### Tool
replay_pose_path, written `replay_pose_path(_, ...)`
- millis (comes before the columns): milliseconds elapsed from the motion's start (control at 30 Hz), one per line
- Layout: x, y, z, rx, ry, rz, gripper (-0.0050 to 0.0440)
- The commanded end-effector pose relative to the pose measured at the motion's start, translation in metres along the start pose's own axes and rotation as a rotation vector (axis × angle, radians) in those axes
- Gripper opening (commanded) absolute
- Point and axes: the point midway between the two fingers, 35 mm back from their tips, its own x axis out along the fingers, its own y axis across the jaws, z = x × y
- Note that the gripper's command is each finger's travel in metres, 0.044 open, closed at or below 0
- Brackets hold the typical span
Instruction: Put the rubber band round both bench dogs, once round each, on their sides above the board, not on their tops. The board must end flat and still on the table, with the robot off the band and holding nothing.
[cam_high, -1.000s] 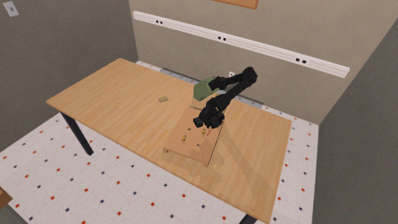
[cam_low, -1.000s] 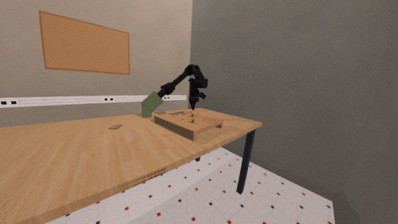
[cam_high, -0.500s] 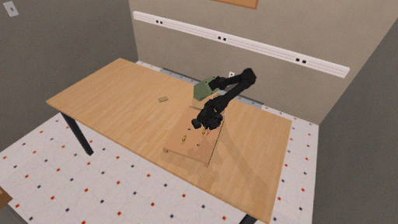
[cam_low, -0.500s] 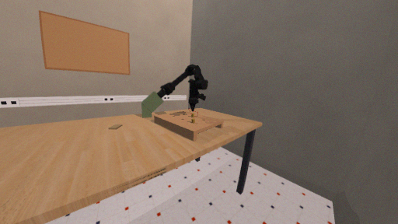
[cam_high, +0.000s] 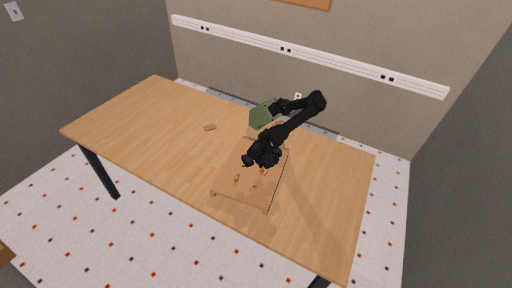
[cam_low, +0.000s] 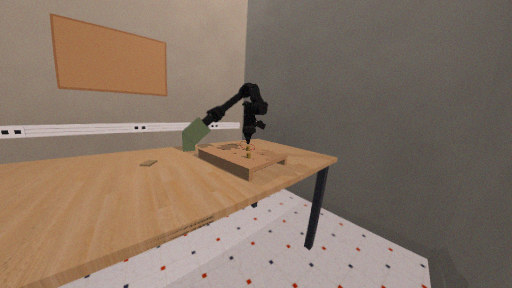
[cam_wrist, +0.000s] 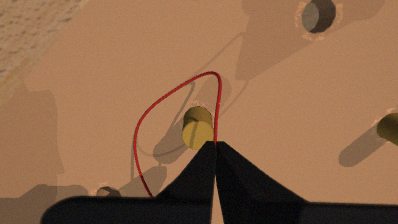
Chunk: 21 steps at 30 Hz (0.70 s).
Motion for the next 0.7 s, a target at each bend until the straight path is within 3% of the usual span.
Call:
replay_pose_path(0, -0.003, -0.006, 0.006, -0.015, -0.013, -0.003, -0.005)
replay_pose_path(667, -0.003, -0.027, 0.006, -0.016, -0.013, -0.003, -0.005)
